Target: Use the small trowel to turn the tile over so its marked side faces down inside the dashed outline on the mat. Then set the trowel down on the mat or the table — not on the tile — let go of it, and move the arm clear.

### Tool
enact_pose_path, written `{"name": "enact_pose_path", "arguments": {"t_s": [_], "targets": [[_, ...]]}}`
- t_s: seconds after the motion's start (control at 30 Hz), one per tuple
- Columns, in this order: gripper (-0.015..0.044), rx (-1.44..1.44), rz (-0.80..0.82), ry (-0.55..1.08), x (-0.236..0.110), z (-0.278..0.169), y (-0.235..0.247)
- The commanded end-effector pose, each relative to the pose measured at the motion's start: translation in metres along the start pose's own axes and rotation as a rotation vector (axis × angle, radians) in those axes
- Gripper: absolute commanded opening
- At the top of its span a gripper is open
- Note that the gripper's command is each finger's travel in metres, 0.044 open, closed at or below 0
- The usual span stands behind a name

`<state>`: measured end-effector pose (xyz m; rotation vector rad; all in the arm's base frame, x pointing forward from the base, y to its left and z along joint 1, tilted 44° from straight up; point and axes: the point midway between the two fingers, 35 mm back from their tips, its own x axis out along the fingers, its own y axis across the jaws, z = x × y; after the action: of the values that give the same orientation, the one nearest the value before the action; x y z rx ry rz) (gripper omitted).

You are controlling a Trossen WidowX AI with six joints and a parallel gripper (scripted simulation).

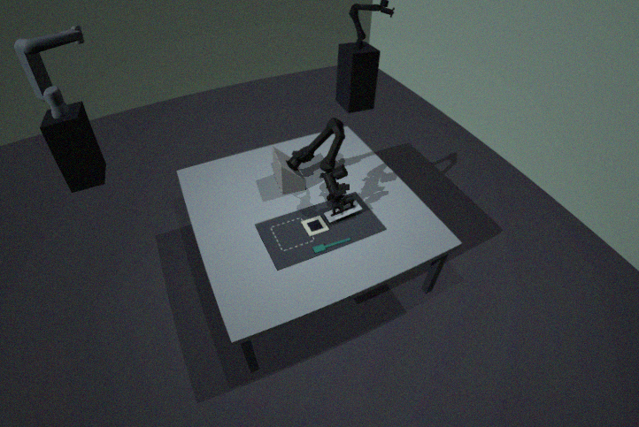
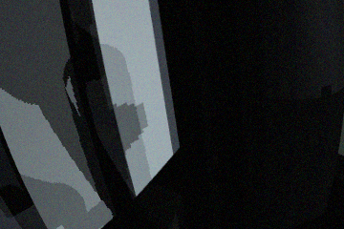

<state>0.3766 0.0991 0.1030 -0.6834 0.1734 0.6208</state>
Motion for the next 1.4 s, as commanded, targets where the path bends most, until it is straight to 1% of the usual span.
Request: {"name": "enact_pose_path", "arguments": {"t_s": [0.0, 0.6, 1.37], "targets": [[0.0000, -0.004, -0.013, 0.000, 0.004, -0.001, 0.001], [0.0000, -0.002, -0.013, -0.001, 0.024, -0.005, 0.020], [0.0000, -0.004, -0.012, 0.001, 0.024, -0.038, 0.017]]}}
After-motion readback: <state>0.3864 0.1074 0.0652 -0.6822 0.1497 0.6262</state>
